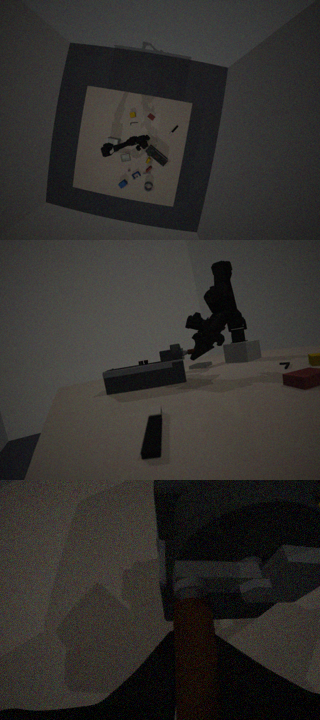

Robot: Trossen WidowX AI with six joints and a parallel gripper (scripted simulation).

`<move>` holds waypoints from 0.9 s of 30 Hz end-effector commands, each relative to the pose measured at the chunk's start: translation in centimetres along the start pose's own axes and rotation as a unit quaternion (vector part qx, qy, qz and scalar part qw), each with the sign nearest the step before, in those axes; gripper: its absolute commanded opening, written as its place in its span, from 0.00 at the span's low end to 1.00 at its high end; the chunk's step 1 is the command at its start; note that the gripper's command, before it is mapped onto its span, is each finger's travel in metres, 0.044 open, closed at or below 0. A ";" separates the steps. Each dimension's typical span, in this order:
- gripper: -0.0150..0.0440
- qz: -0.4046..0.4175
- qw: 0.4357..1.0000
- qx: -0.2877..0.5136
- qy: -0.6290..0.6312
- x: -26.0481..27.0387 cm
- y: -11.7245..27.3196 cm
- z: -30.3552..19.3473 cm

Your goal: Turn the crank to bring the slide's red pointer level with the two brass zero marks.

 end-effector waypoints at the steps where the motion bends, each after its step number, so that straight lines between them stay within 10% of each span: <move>1: 0.25 0.002 1.000 -0.004 -0.002 0.0 0.7 0.6; 27: 0.25 0.001 1.000 -0.005 -0.002 -2.3 2.0 2.3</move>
Point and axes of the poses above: the point midway between the two fingers, 35 mm back from their tips, its own y axis back along the fingers, its own x axis across the jaws, z = x × y, the point moved 5 cm from there along y, back along the fingers, and after that the axes turned 10 degrees about -y, right-handed, at the moved point
